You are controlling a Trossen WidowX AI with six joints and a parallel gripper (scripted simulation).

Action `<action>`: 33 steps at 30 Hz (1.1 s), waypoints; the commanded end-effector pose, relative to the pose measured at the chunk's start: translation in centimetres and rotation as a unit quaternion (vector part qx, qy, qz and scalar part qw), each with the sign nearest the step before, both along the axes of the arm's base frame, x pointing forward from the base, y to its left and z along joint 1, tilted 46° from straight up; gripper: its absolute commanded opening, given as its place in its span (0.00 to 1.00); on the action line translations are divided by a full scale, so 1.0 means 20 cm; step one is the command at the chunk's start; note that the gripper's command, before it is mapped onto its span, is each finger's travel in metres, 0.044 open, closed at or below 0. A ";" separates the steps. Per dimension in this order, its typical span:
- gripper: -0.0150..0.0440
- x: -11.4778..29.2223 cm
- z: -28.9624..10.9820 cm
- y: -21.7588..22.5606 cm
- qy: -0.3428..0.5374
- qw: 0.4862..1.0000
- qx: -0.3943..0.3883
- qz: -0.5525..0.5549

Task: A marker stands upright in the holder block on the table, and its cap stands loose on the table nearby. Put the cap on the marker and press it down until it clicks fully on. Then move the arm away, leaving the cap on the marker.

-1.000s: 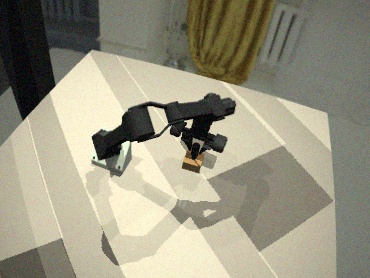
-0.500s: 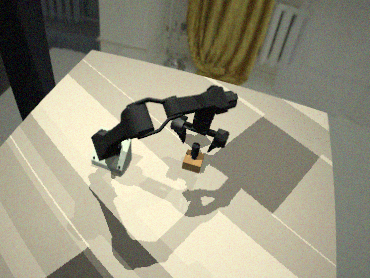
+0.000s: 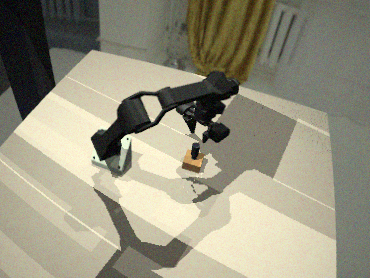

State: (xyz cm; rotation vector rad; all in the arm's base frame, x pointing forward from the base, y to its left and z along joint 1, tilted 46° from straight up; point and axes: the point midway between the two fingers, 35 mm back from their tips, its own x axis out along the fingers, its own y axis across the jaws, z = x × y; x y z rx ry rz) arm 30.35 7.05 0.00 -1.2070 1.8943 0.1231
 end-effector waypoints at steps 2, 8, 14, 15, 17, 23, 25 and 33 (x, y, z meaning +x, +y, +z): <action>0.47 -0.01 -0.02 -0.02 -0.205 0.954 -0.048 -0.212; 0.25 -0.01 -0.03 -0.03 -0.346 0.865 -0.081 -0.354; 0.25 -0.01 -0.03 -0.03 -0.346 0.865 -0.081 -0.354; 0.25 -0.01 -0.03 -0.03 -0.346 0.865 -0.081 -0.354; 0.25 -0.01 -0.03 -0.03 -0.346 0.865 -0.081 -0.354; 0.25 -0.01 -0.03 -0.03 -0.346 0.865 -0.081 -0.354; 0.25 -0.01 -0.03 -0.03 -0.346 0.865 -0.081 -0.354; 0.25 -0.02 -0.06 -0.06 -0.346 0.865 -0.081 -0.354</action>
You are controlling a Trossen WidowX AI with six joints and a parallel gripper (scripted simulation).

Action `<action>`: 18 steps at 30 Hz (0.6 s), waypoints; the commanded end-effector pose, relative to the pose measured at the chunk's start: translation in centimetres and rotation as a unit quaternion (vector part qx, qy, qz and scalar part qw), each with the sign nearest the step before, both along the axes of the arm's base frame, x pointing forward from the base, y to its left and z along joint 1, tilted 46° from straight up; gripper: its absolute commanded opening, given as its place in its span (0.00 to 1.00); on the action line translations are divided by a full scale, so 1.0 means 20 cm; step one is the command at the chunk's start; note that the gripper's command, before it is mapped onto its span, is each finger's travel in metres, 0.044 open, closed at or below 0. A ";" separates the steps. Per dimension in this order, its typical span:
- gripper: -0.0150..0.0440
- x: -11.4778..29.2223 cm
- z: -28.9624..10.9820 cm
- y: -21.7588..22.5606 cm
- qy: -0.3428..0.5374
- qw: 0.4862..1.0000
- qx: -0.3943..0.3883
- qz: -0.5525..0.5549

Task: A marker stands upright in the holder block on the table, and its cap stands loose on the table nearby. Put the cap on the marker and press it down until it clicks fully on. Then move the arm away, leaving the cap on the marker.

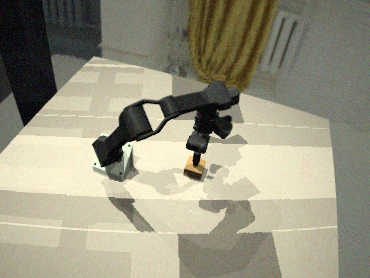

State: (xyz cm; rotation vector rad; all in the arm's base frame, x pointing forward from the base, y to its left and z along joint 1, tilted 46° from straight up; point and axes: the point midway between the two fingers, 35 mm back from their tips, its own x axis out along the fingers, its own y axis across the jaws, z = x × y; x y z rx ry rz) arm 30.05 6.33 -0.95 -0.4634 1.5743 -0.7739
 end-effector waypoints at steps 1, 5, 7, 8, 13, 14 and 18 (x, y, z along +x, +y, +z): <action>0.25 -0.01 -0.02 -0.03 0.001 1.000 -0.003 -0.002; 0.25 -0.01 -0.04 -0.05 0.001 1.000 -0.003 -0.002; 0.25 -0.02 -0.05 -0.06 0.001 1.000 -0.003 -0.002; 0.25 -0.02 -0.05 -0.06 0.001 1.000 -0.003 -0.002; 0.25 -0.02 -0.08 -0.08 0.001 1.000 -0.003 -0.002; 0.25 -0.03 -0.08 -0.09 0.001 1.000 -0.003 -0.002; 0.25 -0.03 -0.10 -0.11 0.001 1.000 -0.003 -0.002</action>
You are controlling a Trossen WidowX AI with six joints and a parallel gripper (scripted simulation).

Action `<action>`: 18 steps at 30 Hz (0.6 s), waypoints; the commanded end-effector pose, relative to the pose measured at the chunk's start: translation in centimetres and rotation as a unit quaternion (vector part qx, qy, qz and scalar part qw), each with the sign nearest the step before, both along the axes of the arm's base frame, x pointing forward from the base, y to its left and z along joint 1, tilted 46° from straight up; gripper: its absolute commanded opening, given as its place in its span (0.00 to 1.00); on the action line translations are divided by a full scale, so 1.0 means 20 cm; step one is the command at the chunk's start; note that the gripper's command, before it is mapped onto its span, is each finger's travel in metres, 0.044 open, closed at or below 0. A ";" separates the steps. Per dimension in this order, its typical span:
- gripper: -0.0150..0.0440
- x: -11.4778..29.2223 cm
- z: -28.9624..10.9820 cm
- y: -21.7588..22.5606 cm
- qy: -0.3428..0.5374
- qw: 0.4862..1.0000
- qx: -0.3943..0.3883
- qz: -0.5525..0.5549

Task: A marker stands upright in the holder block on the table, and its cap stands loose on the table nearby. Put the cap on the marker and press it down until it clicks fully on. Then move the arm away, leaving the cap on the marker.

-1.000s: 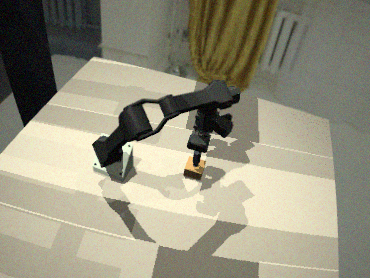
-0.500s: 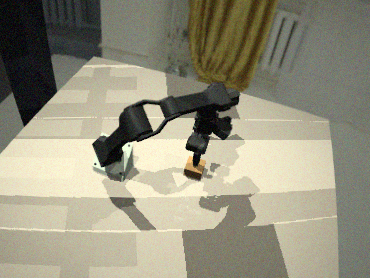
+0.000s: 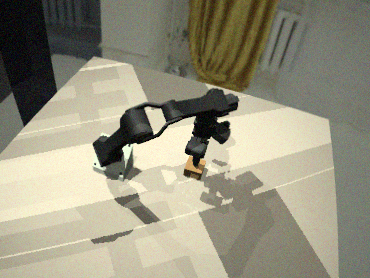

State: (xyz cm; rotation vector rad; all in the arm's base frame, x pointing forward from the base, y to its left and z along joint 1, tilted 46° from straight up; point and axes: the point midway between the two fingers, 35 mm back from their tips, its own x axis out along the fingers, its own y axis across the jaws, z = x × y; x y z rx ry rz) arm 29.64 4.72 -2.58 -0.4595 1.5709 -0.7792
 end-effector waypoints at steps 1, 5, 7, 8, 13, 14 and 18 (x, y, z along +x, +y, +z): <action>0.25 -0.01 -0.02 -0.03 0.003 1.000 -0.002 0.001; 0.25 -0.01 -0.04 -0.05 0.003 1.000 -0.002 0.001; 0.25 -0.01 -0.04 -0.05 0.003 1.000 -0.002 0.001; 0.25 -0.01 -0.04 -0.05 0.003 1.000 -0.002 0.001; 0.25 0.00 -0.03 -0.03 -0.004 1.000 0.000 0.003; 0.25 0.00 -0.03 -0.03 -0.004 1.000 0.000 0.003; 0.25 0.01 -0.02 -0.02 -0.004 1.000 0.000 0.003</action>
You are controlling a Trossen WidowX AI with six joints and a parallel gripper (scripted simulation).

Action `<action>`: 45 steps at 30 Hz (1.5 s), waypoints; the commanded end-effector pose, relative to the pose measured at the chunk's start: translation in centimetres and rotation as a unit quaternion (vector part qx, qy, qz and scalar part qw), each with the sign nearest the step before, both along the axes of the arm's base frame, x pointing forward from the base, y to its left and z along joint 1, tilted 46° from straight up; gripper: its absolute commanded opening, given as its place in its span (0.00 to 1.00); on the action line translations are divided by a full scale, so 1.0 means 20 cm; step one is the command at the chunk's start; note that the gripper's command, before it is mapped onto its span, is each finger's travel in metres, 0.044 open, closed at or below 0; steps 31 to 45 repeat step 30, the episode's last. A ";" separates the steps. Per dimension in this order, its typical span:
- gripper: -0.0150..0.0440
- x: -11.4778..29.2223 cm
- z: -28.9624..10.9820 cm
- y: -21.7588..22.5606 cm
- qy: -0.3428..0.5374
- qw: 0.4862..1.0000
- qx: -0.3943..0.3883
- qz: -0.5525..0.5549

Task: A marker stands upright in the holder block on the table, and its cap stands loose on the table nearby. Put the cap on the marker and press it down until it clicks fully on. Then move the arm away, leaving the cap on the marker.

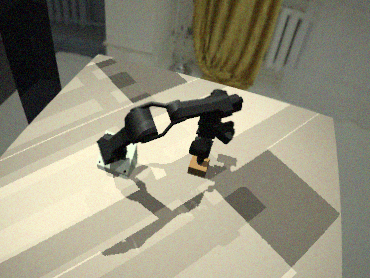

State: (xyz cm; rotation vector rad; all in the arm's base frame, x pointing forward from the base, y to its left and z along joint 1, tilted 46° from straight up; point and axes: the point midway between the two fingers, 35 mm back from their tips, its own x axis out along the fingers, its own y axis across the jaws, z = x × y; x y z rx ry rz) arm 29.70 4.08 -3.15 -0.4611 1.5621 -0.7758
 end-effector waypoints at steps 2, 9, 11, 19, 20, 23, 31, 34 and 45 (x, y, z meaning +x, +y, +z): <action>0.25 0.03 0.06 0.07 -0.004 1.000 0.003 -0.001; 0.25 0.07 0.31 0.31 0.001 1.000 0.001 0.000; 0.25 0.07 0.31 0.31 0.001 1.000 0.001 0.000; 0.61 0.07 0.31 0.31 0.001 1.000 0.001 0.000; 0.65 0.07 0.31 0.31 0.001 1.000 0.001 0.000; 0.79 0.07 0.31 0.31 0.001 1.000 0.001 0.000; 1.00 0.07 0.31 0.31 0.001 1.000 0.001 0.000; 1.00 0.07 0.31 0.31 0.001 1.000 0.001 0.000; 1.00 0.07 0.31 0.31 0.001 1.000 0.001 0.000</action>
